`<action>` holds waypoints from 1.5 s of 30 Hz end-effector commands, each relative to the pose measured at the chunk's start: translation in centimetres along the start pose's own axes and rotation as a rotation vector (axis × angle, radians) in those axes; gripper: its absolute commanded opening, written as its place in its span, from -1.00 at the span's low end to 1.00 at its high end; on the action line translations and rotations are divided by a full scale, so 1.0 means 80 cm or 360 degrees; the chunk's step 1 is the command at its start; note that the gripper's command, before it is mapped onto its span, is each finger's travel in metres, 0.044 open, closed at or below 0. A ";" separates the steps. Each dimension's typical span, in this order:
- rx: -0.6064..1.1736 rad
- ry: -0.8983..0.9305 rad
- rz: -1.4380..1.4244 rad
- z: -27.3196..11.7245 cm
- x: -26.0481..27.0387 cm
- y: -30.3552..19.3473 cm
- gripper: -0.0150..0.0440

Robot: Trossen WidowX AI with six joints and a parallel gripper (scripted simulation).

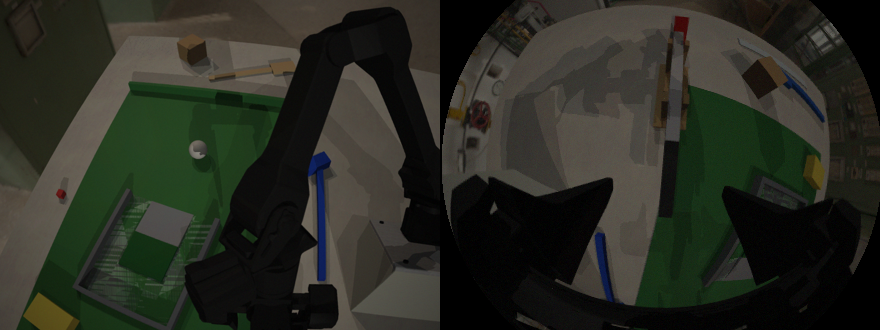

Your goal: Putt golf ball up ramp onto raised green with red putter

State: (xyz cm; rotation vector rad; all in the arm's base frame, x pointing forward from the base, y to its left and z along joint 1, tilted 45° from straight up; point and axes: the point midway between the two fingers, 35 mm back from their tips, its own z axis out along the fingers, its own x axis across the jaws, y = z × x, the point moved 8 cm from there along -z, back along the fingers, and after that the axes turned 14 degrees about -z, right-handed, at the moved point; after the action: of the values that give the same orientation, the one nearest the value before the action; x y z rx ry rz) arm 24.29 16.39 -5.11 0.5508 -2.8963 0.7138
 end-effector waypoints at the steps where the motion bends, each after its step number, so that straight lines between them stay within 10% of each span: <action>1: 0.0036 0.0003 -0.0001 0.005 0.001 0.002 1.00; 45: 0.0041 0.0004 0.0000 0.088 0.006 -0.022 1.00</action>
State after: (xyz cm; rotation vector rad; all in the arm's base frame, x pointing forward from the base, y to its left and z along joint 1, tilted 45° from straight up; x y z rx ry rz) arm 24.62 11.74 -10.26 0.5407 -2.8998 0.7453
